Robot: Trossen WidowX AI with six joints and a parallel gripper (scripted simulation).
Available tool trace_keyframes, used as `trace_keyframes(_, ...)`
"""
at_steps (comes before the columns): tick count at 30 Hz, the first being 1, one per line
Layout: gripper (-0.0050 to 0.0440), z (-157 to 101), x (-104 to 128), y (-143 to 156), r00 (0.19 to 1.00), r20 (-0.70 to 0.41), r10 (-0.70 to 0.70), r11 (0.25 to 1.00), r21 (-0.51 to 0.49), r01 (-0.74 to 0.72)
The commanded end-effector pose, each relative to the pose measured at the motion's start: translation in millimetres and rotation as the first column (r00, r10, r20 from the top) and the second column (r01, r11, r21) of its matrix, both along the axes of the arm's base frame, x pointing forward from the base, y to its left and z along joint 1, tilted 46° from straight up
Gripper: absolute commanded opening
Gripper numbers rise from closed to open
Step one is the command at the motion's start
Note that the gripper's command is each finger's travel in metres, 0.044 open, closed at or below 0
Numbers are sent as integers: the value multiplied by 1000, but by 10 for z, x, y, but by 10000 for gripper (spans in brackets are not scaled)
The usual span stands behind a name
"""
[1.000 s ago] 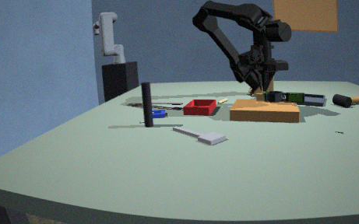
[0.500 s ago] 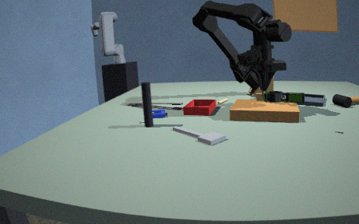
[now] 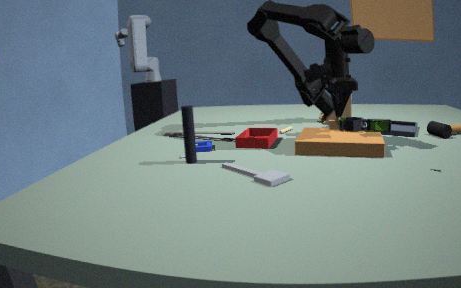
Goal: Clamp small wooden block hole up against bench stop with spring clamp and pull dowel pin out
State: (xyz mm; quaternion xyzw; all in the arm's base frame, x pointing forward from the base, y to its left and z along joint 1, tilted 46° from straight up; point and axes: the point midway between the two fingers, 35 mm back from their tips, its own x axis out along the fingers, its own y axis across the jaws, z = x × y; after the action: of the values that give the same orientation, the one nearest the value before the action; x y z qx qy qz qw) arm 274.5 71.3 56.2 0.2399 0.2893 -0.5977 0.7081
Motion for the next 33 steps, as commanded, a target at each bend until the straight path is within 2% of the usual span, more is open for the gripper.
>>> trace_keyframes(1, 0, 5, 2, 4, 994, 77, -77, 997, 16, 76)
trace_keyframes(12, 0, 8, 1, 7, 896, 307, -320, 947, 105, 303)
trace_keyframes(15, 0, 8, 1, 7, 882, 326, -341, 940, 115, 321)
trace_keyframes(24, 0, 10, 1, 9, 721, 470, -509, 859, 221, 462)
trace_keyframes(33, 0, 12, 1, 11, 642, 516, -568, 819, 270, 507)
